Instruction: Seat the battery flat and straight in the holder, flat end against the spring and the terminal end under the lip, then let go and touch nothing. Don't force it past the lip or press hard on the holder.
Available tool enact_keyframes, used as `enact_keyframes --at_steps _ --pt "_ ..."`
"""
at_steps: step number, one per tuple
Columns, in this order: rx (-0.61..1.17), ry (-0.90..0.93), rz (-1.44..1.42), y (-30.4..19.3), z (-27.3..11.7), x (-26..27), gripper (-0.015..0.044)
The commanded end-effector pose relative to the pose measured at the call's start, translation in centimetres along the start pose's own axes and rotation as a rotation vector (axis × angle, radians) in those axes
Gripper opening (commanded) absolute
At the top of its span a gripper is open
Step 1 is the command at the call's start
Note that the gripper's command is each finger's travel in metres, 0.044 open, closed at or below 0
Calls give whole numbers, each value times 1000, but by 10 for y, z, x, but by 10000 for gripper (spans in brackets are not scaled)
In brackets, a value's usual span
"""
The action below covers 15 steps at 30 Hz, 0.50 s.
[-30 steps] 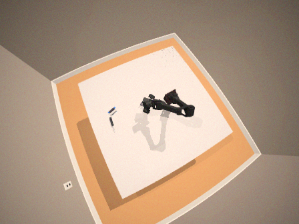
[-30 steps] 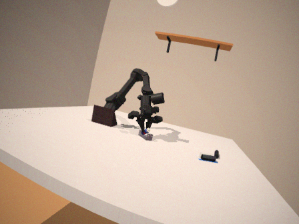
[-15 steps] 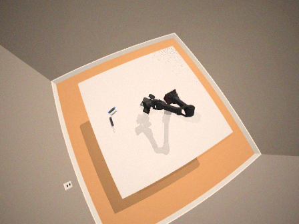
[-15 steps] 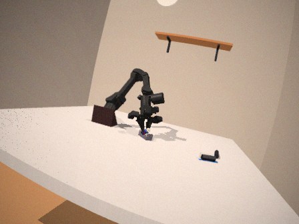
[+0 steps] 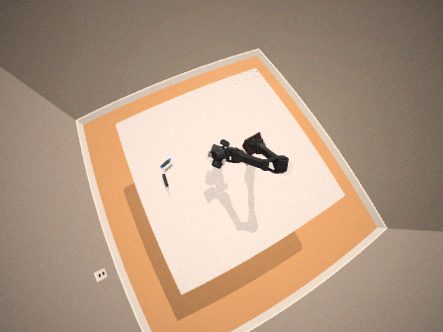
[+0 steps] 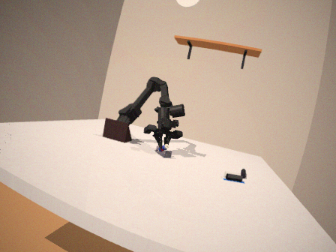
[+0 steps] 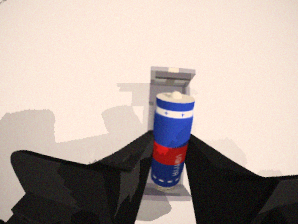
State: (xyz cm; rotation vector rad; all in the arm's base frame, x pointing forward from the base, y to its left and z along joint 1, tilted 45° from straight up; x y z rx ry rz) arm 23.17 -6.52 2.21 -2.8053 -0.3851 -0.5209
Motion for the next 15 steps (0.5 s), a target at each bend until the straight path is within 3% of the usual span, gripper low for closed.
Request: enact_keyframes --at_steps 1,15 --pt "30 -11 -8 -1 2 -1 77" --pt "108 -53 -22 6 6 2 77"
Point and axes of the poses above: the point midway between the two fingers, 35 mm back from their tips, its own z axis out along the fingers, its own x axis across the jaws, y = z × x, the point moved 7 cm from there along -z, back along the fingers, and after that the axes turned 14 degrees about z, right-handed, at the moved point
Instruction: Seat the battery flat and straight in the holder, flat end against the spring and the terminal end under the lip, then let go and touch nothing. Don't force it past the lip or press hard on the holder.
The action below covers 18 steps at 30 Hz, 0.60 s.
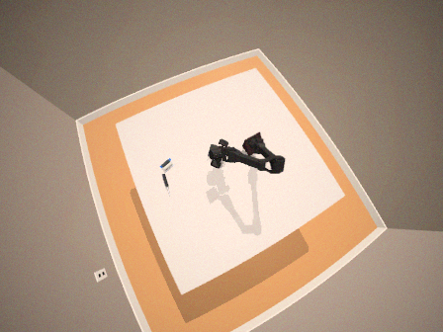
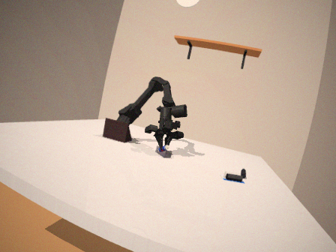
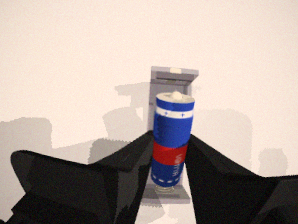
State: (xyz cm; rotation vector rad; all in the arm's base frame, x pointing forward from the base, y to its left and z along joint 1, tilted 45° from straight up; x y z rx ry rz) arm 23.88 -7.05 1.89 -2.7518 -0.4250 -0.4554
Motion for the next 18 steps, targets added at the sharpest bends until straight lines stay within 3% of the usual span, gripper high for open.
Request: enact_keyframes --at_steps 1,18 --pt "46 -21 -6 -1 3 -1 77" --pt "140 -64 -19 8 8 3 77"
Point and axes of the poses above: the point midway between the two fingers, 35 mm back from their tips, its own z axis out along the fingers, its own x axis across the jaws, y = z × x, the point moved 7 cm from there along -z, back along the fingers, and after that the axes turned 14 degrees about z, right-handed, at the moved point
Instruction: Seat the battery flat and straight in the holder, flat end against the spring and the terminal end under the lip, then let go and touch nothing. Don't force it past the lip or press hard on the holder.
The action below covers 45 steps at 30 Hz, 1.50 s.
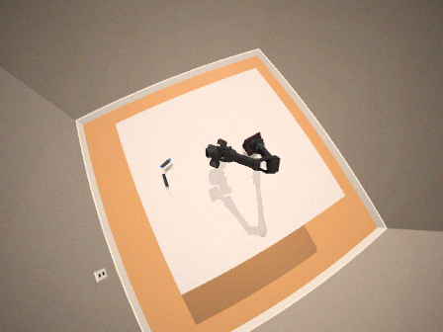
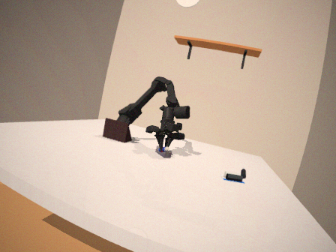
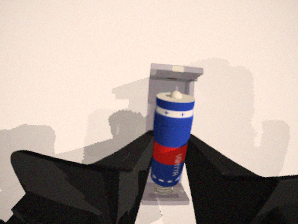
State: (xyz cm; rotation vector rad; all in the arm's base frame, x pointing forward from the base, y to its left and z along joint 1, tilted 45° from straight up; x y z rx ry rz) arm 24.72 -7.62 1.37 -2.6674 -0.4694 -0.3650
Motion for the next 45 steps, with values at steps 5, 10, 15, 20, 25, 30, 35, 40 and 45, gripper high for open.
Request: enact_keyframes --at_steps 5,10,15,20,25,30,35,40,45 --pt "67 -29 -6 1 4 -1 77" --pt "95 -39 -9 4 5 0 77" --pt "123 -49 -11 7 6 1 77" --pt "151 -59 -13 9 6 2 77" --pt "178 -67 -16 11 7 4 77" --pt "206 -76 -17 14 8 5 77" --pt "232 -84 -19 16 9 6 77" --pt "259 -91 -20 18 10 7 77" --pt "285 -99 -22 21 11 8 77"
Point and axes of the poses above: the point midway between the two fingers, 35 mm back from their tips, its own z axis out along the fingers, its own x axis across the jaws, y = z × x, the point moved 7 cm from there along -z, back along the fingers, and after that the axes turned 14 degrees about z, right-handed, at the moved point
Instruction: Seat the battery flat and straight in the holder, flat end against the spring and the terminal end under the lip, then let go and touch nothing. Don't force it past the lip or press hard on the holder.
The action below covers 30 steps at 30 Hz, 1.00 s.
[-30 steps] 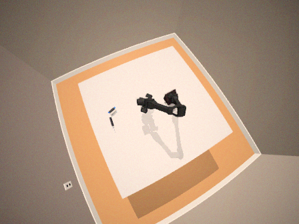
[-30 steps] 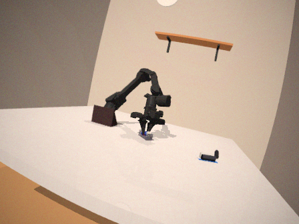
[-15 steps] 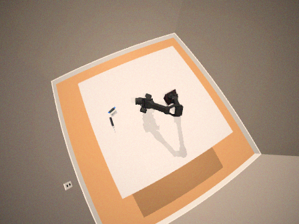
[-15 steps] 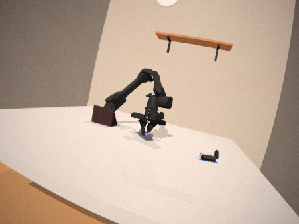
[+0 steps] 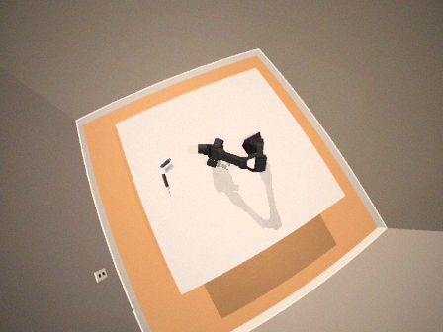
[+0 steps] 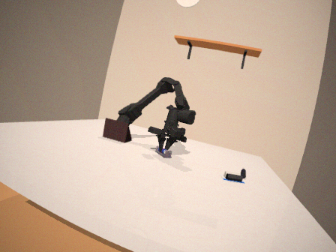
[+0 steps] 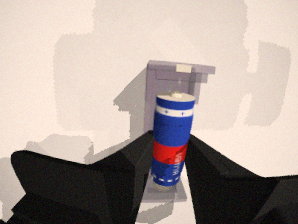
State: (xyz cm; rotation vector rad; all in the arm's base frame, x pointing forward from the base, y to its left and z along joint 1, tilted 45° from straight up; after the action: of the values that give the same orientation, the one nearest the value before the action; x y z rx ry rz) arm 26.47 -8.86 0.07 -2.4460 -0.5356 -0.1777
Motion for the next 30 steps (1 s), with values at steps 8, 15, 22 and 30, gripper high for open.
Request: enact_keyframes --at_steps 8,15,22,30 --pt "71 -19 -2 4 2 2 77" --pt "78 -23 -3 7 2 3 77" --pt "78 -25 -3 13 2 5 77" --pt "77 -28 -4 19 2 7 77"
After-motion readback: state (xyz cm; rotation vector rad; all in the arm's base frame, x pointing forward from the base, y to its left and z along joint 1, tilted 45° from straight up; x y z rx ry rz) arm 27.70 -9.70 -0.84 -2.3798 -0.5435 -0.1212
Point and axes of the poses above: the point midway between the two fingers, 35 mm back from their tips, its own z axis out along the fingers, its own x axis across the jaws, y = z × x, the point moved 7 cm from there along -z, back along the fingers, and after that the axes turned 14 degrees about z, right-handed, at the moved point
